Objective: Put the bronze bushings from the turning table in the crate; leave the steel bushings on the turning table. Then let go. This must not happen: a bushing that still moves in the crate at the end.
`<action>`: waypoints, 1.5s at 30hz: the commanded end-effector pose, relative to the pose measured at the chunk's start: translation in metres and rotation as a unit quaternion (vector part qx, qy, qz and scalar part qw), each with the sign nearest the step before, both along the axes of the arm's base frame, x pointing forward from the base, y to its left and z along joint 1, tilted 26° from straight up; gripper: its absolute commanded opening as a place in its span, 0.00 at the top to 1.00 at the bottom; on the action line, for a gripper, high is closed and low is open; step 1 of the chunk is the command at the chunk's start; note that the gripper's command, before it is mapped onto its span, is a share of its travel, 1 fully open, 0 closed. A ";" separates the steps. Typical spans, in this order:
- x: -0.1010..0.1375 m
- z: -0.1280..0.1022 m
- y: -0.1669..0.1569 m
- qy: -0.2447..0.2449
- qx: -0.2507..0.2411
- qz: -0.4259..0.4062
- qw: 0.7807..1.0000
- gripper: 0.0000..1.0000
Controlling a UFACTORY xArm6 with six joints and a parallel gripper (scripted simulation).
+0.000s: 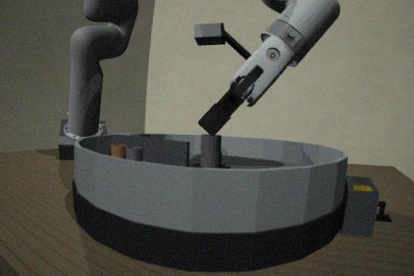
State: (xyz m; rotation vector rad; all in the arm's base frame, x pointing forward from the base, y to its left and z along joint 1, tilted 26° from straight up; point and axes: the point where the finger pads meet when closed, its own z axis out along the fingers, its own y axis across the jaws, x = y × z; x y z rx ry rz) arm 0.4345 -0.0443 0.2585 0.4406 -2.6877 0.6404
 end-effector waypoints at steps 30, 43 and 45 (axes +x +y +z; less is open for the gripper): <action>-0.010 0.026 0.007 -0.002 0.000 0.000 1.000 0.88; -0.010 0.026 0.007 -0.002 0.000 0.000 1.000 0.88; -0.010 0.026 0.007 -0.002 0.000 0.000 1.000 0.88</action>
